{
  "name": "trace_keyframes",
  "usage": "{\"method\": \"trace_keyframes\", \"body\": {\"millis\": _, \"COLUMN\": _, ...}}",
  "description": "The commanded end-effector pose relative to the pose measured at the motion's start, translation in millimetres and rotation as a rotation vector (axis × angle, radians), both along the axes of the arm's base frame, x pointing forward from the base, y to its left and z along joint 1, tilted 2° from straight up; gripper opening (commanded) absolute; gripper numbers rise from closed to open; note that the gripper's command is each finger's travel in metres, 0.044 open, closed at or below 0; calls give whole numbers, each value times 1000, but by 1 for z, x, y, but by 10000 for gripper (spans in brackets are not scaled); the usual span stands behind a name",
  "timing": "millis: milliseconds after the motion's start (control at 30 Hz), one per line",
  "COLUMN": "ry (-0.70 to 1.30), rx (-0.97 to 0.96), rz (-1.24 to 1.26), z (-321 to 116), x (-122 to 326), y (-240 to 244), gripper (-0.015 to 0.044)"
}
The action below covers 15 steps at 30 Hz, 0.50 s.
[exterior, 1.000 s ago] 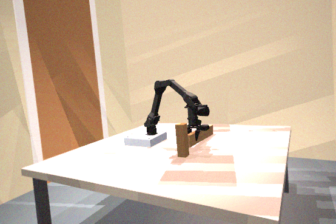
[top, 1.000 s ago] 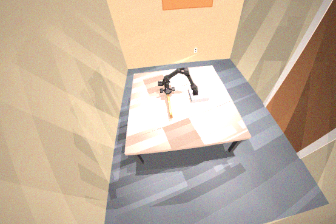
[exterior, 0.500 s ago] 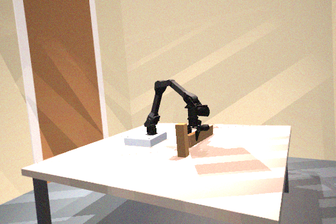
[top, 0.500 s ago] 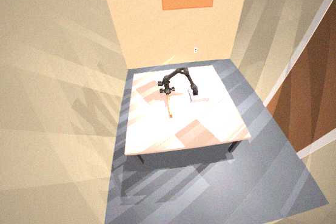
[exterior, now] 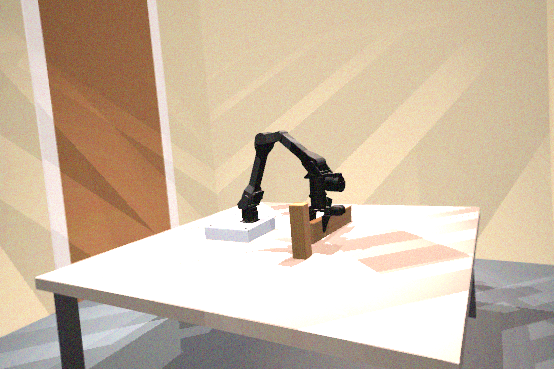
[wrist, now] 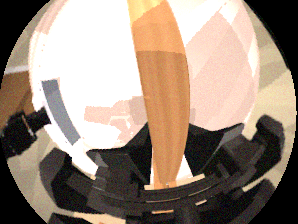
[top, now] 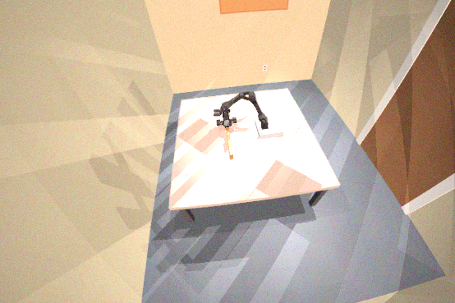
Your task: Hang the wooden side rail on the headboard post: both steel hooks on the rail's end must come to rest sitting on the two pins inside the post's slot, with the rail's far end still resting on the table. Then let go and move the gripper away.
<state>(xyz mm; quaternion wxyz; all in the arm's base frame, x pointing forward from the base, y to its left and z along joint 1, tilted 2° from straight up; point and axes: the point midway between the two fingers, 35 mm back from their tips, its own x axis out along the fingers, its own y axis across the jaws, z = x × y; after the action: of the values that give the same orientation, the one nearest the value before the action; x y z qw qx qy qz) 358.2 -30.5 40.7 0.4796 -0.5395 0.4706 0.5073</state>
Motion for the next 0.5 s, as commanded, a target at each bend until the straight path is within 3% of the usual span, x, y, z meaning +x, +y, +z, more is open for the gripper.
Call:
{"method": "trace_keyframes", "body": {"millis": 0, "ry": -10, "rx": -4, "rz": -4, "z": 2, "x": 1, "y": -2, "gripper": 0}}
{"method": "trace_keyframes", "body": {"millis": 467, "ry": -10, "rx": -5, "rz": -4, "z": 4, "x": 0, "y": -4, "gripper": 0}}
